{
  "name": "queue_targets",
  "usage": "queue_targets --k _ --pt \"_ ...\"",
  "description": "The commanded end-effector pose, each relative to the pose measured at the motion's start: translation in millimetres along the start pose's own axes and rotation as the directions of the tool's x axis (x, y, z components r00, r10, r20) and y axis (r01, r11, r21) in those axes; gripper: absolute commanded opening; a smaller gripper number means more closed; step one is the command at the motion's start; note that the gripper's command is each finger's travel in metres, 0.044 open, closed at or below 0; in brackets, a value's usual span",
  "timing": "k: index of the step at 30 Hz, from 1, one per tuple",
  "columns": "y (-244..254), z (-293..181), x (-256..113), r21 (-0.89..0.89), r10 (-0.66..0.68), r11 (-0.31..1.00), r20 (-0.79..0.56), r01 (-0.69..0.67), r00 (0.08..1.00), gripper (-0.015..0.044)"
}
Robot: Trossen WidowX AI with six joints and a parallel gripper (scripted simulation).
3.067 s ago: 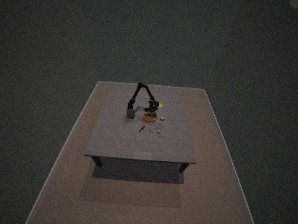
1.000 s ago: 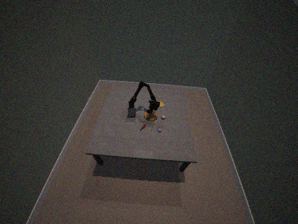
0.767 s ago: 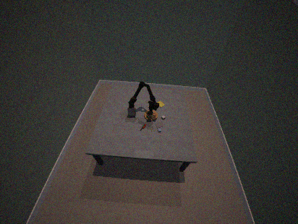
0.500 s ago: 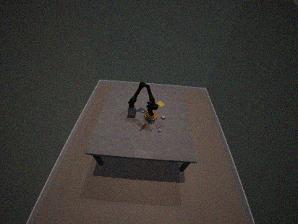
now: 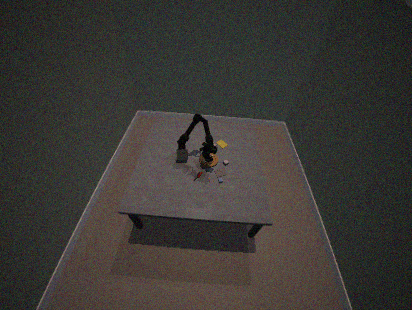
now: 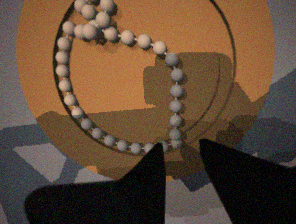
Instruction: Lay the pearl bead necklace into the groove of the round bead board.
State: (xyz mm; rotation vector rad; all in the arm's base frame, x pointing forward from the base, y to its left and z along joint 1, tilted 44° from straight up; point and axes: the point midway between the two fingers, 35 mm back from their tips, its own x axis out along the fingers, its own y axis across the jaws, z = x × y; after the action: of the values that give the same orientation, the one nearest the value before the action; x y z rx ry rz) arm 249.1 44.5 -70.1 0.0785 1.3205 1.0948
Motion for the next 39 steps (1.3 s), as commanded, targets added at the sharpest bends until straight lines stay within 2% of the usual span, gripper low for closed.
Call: queue_targets --k 1,28,33,39 --pt "-1.3 0.3 -1.5 0.001 -0.004 1.000 0.004 0.004 1.000 0.0120" --pt "1.2 -2.8 31.1 0.013 0.010 1.000 0.000 -0.010 1.000 0.0120" --pt "0.7 -1.3 28.9 0.002 0.004 1.000 0.000 -0.004 1.000 0.0000" --pt "0.7 -1.3 28.9 0.002 0.004 1.000 0.000 -0.004 1.000 0.0000"
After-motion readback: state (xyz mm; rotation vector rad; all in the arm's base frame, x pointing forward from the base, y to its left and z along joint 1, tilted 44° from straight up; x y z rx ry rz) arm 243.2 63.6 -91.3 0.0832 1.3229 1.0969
